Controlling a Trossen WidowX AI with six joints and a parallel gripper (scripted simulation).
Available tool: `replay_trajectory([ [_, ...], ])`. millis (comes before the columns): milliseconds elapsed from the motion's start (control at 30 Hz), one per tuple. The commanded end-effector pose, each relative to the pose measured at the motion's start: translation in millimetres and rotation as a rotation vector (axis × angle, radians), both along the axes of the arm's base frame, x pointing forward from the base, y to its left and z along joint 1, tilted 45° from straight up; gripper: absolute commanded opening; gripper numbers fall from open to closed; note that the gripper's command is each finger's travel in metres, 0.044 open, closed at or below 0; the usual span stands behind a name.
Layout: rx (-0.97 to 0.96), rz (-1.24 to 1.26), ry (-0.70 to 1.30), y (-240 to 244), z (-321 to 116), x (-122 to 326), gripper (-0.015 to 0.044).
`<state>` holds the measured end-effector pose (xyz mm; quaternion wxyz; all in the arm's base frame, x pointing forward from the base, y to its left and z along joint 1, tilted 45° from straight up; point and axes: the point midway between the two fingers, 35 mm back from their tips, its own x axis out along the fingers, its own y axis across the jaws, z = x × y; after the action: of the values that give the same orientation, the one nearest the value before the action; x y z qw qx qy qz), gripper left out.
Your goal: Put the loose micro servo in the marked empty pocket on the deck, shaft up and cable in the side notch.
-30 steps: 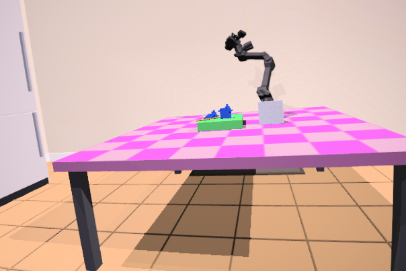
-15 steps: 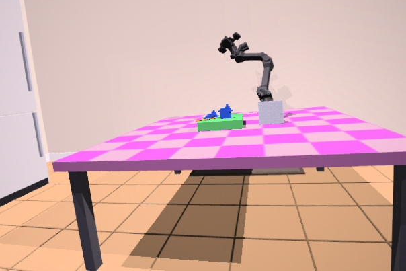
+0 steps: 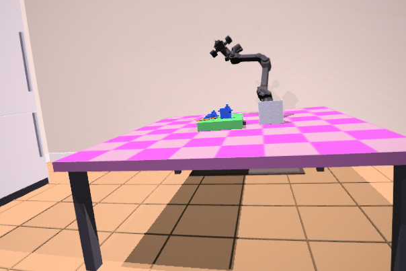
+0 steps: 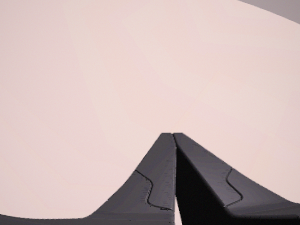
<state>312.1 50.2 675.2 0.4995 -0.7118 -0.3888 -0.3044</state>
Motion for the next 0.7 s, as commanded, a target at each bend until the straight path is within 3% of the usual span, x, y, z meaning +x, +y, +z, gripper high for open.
replay_trajectory([
  [0,0.029,0.040,0.059,4.5,-10.7,14.1,0.0000],
  [333,0.095,0.132,0.207,16.8,-38.7,49.0,0.0000],
  [667,0.233,0.273,0.476,42.3,-95.2,102.1,0.0000],
])
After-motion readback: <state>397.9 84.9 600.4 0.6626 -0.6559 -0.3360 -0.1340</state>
